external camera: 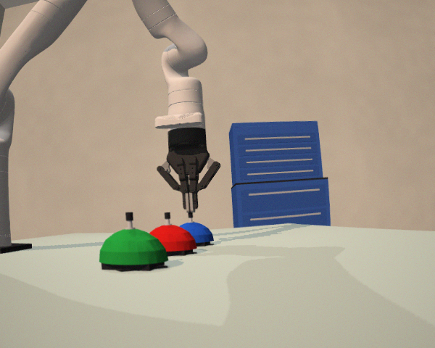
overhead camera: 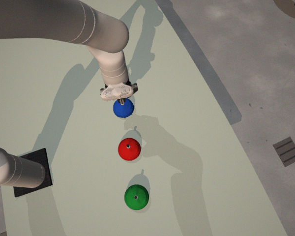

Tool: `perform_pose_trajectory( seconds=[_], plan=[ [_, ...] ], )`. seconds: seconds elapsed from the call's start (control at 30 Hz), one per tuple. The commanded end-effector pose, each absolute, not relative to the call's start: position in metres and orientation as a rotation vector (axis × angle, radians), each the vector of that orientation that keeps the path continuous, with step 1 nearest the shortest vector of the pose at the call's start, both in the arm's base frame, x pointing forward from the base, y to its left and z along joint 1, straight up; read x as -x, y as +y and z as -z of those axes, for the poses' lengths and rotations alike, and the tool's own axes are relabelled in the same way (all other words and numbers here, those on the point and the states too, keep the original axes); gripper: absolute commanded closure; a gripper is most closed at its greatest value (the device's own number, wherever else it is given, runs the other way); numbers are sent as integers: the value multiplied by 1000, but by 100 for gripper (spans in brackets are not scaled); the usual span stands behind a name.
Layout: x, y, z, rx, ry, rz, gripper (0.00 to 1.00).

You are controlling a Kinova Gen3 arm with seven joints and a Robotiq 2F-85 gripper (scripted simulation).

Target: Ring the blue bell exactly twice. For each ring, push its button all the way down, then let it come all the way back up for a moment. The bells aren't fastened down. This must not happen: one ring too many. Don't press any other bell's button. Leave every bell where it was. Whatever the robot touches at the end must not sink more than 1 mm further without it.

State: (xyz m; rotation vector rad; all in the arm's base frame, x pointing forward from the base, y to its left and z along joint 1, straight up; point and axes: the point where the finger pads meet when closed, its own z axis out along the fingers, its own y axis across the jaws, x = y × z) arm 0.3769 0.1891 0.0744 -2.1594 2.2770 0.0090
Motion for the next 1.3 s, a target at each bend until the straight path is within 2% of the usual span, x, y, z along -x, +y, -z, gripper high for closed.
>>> perform_pose_trajectory(
  seconds=[0.0, 1.27],
  plan=[
    [-378, 189, -73, 2159, 2273, -1, 100],
    [-378, 189, -69, 2159, 2273, -1, 100]
  ],
)
